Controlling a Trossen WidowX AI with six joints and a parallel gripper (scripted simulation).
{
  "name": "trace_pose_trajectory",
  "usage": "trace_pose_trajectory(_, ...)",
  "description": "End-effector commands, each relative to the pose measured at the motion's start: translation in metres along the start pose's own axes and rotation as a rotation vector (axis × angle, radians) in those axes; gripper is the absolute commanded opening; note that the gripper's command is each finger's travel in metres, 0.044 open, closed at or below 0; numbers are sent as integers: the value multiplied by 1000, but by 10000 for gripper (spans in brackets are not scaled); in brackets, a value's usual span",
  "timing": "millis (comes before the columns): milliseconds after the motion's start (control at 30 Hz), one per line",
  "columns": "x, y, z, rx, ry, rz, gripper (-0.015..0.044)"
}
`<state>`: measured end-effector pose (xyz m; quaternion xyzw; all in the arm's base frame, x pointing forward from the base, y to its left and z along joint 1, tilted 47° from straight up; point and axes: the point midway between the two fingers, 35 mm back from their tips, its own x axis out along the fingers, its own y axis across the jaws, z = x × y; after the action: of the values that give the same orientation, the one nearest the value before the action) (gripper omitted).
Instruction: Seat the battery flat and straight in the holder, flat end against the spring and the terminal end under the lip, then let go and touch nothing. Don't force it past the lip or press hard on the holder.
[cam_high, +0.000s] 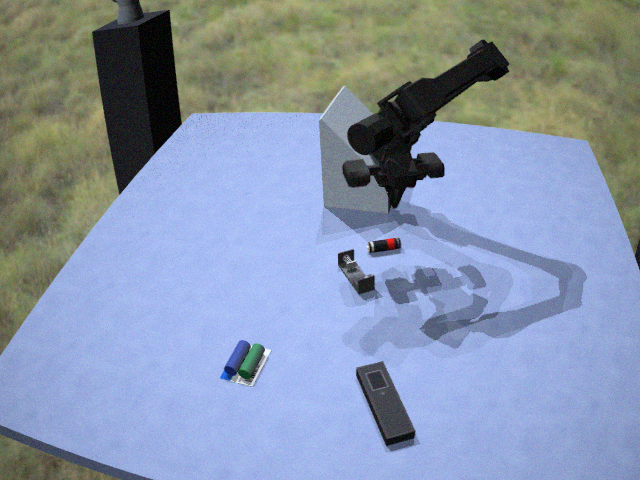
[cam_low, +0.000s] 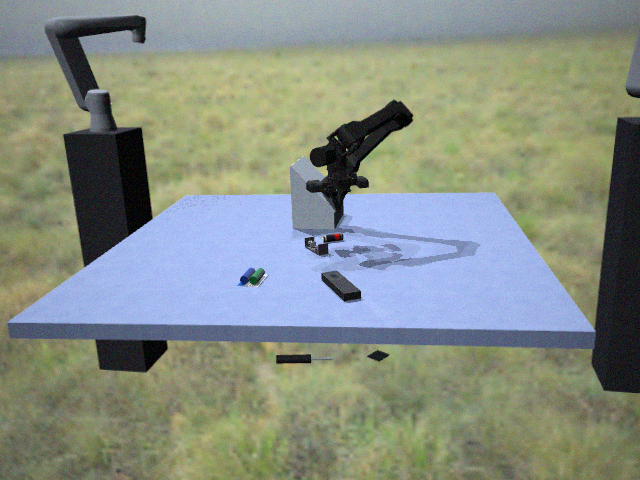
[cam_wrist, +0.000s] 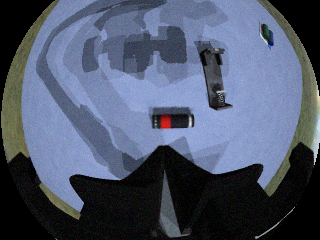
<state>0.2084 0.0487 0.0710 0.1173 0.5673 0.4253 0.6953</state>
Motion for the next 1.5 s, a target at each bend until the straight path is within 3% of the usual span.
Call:
trace_pose_trajectory(0, -23, 1, 0, -9, -3, -1, 0)
trace_pose_trajectory(400, -22, 2, -1, -2, -3, 4, 0)
trace_pose_trajectory(500, -17, -1, 0, 117, -3, 3, 79)
trace_pose_trajectory(700, 4, -9, 1, 619, -3, 0, 234)
trace_pose_trajectory(1067, 42, -19, 0, 1523, -3, 4, 234)
trace_pose_trajectory(1467, 44, -19, 0, 1576, -3, 5, 234)
